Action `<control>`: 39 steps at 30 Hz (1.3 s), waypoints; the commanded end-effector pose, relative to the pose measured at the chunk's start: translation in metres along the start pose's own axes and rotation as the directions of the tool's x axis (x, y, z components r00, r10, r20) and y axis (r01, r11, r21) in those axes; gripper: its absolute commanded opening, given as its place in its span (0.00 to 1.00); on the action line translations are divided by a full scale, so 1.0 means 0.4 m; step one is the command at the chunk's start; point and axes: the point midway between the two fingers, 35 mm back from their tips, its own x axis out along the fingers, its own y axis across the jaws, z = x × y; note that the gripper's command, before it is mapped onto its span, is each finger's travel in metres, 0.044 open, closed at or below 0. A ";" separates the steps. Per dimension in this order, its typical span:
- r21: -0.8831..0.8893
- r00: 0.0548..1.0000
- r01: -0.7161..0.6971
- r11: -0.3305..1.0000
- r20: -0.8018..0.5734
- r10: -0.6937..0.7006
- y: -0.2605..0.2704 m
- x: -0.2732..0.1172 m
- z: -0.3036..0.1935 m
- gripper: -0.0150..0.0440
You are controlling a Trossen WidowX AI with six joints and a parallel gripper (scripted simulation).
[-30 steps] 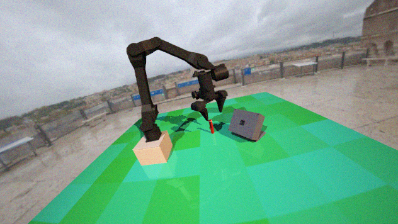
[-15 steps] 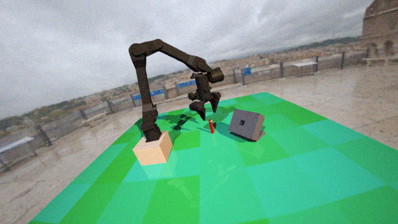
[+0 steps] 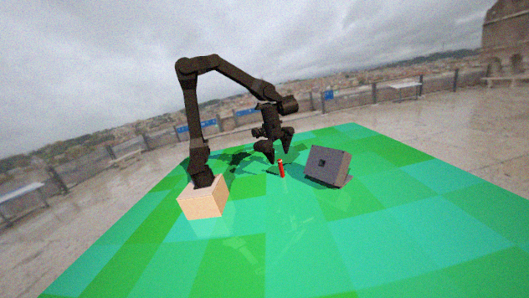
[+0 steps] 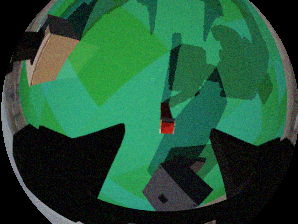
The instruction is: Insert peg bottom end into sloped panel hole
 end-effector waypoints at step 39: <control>-0.003 1.000 -0.003 1.000 0.002 0.003 0.005 0.104 0.004 0.47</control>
